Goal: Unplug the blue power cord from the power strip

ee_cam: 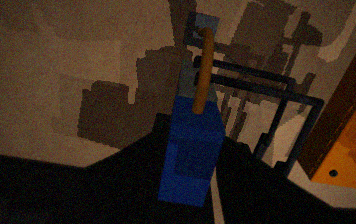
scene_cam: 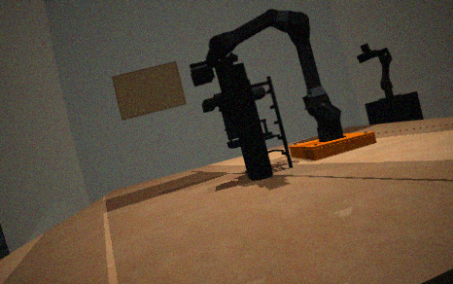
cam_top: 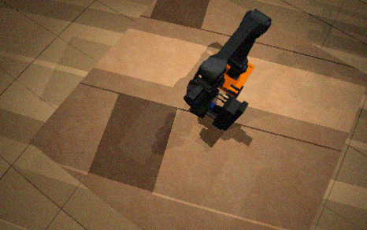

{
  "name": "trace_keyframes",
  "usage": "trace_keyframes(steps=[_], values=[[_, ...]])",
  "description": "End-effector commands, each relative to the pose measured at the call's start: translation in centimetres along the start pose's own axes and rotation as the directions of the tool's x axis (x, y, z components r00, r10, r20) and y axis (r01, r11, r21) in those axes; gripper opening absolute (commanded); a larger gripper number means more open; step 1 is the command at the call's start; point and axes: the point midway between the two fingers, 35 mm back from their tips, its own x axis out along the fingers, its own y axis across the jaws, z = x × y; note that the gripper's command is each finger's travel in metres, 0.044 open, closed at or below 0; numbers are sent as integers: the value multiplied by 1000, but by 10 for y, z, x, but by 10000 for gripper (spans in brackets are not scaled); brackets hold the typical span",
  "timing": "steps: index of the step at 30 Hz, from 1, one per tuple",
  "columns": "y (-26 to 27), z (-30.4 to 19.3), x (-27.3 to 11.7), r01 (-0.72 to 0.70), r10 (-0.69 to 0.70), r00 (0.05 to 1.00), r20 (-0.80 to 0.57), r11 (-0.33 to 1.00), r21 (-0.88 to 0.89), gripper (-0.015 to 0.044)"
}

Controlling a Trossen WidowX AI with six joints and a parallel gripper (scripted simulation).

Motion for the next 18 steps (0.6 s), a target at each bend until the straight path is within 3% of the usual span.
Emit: trace_keyframes(steps=[1,12,18], values=[[-2,38,-6,-6,2,995,98,999,39,0],[-6,55,-9,-5,1,995,99,999,41,0],[-7,47,-6,-3,-1,995,98,999,43,157]])
